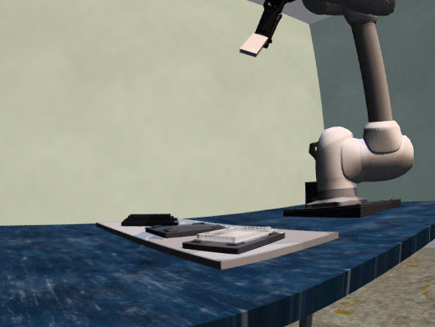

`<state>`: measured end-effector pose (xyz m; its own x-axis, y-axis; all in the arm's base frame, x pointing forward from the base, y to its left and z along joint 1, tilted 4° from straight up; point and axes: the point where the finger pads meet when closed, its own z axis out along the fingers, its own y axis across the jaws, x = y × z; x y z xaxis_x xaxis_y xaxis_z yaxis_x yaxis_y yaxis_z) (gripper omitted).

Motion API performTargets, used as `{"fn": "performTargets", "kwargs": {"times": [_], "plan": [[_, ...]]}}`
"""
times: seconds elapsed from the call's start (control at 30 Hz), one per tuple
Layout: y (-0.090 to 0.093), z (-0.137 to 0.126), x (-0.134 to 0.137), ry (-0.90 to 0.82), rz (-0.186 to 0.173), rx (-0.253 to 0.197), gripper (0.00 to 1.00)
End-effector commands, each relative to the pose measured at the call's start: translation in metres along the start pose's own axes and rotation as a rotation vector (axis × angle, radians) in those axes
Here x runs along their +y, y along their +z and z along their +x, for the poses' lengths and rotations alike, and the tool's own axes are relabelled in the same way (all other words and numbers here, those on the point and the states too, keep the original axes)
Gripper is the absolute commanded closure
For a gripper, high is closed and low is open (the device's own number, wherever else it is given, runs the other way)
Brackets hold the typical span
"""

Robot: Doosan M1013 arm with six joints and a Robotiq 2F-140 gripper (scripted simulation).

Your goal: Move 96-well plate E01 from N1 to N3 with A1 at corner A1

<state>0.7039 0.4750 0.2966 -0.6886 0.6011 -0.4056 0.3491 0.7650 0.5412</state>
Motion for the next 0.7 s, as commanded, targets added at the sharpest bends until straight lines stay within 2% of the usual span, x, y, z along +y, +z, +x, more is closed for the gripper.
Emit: {"fn": "performTargets", "kwargs": {"times": [0.0,0.57,0.67], "plan": [[-0.0001,0.0000,0.0000,0.000,0.000,0.000,0.00],[0.0000,-0.0002,-0.0002,0.001,0.000,0.000,0.00],[0.0040,-0.0085,-0.0099,0.044,0.017,-0.003,0.00]]}}
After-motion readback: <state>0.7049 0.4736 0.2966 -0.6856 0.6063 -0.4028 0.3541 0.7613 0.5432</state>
